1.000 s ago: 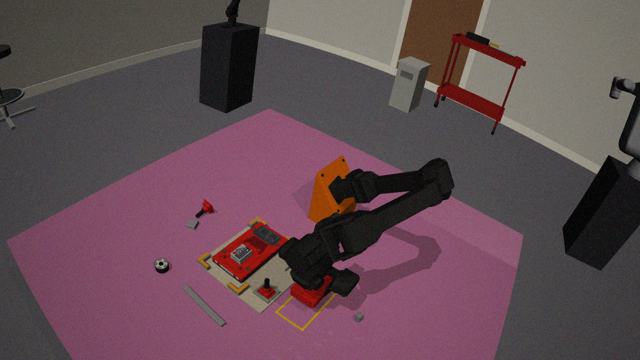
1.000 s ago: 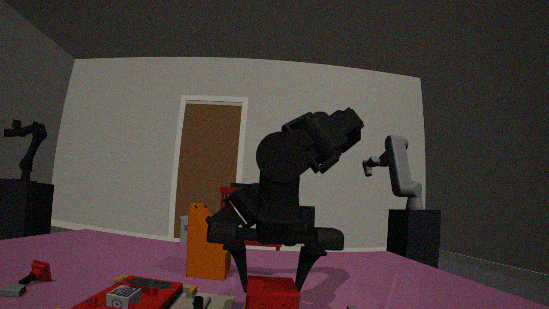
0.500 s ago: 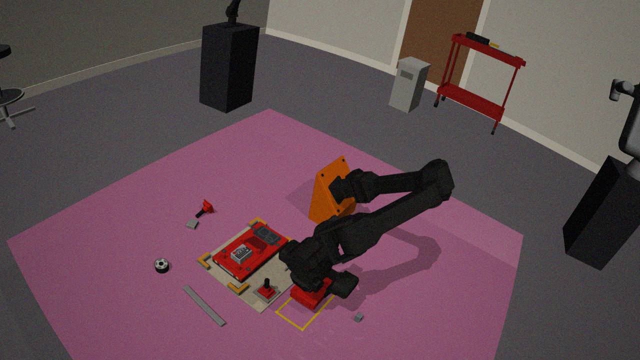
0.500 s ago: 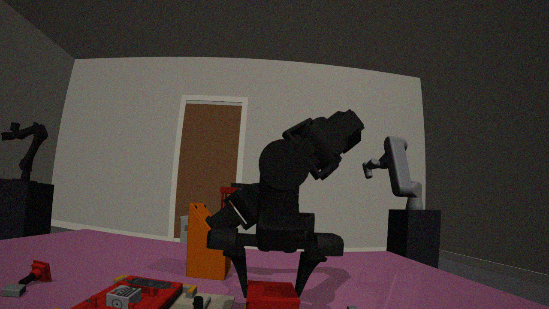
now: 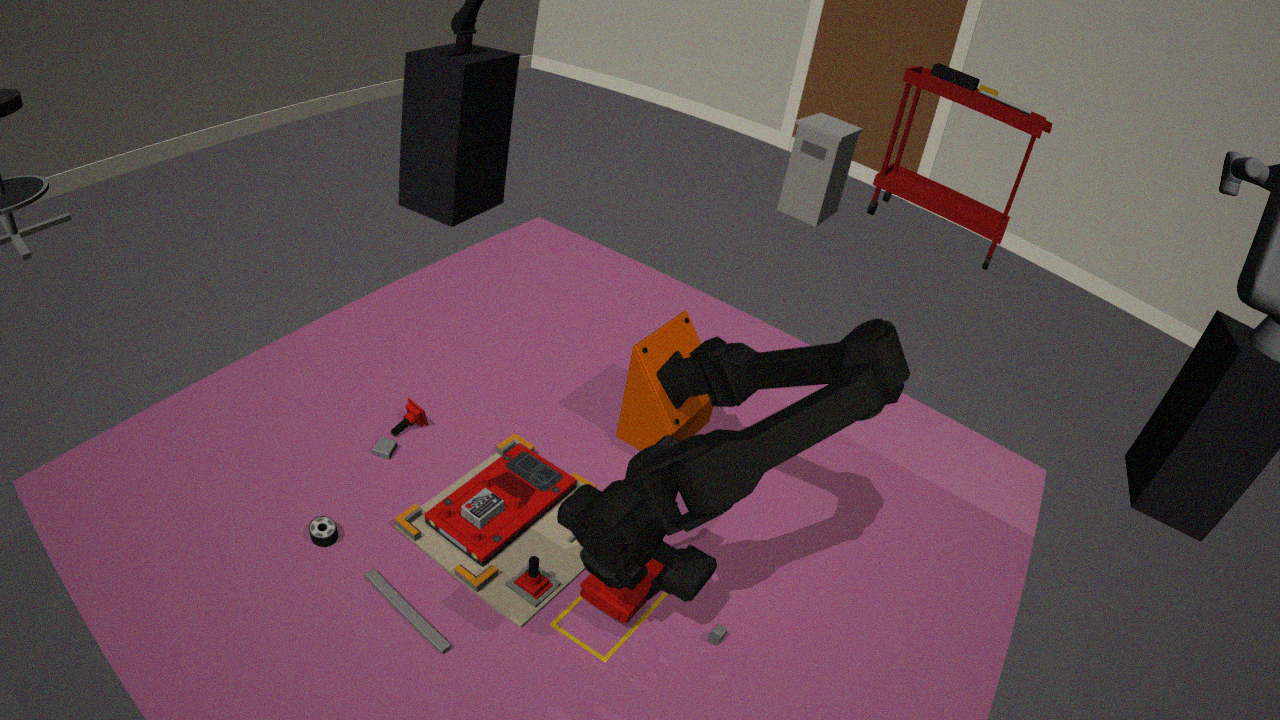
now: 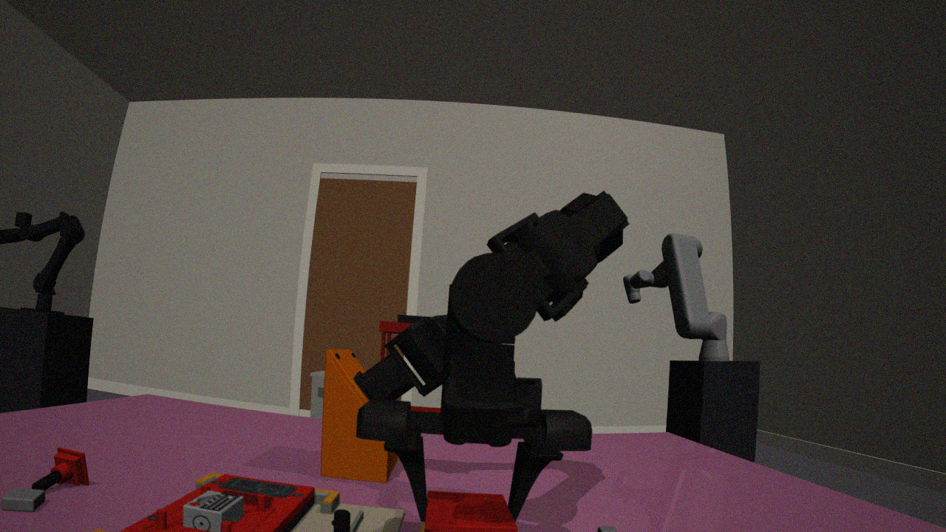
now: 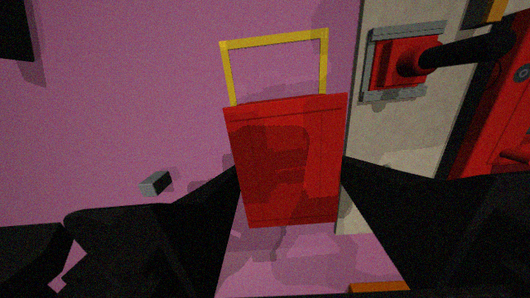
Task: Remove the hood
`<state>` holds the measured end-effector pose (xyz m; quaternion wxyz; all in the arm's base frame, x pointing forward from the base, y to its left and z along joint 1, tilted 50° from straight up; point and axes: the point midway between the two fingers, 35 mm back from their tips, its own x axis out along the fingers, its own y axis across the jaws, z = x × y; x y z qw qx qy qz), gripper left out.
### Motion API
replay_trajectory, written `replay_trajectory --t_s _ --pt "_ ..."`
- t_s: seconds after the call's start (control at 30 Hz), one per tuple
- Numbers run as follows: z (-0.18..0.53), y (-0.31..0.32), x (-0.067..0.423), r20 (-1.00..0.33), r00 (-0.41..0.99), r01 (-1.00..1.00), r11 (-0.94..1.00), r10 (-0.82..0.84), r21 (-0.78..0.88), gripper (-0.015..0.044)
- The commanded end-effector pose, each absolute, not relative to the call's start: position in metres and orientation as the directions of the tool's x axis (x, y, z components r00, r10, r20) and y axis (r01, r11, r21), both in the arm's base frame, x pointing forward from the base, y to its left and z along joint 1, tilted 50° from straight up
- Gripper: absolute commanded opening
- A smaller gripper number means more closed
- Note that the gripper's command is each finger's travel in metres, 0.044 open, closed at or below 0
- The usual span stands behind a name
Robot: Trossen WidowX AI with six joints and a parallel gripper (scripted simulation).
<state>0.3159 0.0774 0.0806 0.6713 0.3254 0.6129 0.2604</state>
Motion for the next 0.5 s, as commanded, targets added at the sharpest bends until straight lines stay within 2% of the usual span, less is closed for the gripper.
replay_trajectory --t_s 0.0,0.47 --pt "0.0792 0.0795 0.3151 -0.649 0.112 0.055 0.647 0.753 0.760 0.0000" --pt "0.0757 0.0843 0.3153 -0.648 0.112 0.055 0.646 0.754 0.761 0.0000"
